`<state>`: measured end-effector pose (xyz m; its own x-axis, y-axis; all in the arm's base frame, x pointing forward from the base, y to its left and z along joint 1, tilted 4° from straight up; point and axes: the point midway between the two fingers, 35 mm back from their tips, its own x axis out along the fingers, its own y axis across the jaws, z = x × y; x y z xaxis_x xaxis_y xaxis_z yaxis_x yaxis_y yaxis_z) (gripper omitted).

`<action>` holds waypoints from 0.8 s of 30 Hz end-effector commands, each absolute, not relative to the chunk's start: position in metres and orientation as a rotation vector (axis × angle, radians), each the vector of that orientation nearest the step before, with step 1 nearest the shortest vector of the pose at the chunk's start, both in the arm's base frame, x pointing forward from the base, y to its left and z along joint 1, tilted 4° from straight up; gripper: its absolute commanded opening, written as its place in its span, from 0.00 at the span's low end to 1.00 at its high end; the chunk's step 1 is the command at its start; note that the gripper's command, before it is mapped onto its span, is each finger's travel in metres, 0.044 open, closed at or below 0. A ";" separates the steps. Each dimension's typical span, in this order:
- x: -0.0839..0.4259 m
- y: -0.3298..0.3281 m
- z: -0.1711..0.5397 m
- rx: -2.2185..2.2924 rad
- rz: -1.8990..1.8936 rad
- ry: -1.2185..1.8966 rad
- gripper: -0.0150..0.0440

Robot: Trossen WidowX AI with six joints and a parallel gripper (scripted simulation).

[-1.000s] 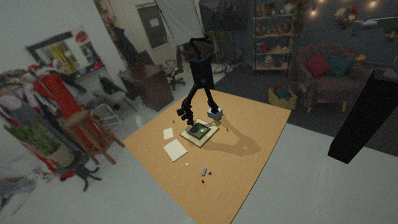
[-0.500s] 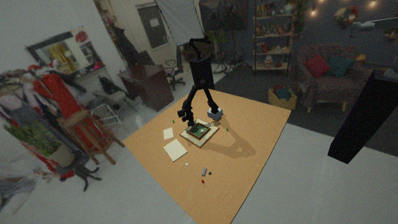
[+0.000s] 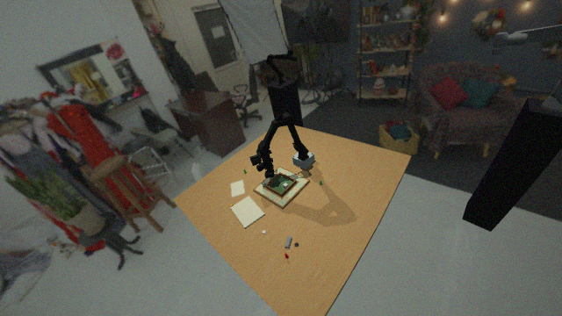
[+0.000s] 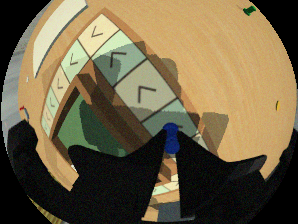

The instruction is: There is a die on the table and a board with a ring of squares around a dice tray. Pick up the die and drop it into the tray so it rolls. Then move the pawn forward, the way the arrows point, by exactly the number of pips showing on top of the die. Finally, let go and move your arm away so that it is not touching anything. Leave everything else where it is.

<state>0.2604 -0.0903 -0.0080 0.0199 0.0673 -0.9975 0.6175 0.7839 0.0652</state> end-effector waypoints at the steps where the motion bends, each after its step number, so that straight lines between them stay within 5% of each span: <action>1: 0.265 -0.094 0.009 0.578 -0.467 1.500 0.25; 24: 0.265 -0.100 0.114 0.577 -0.468 1.499 0.25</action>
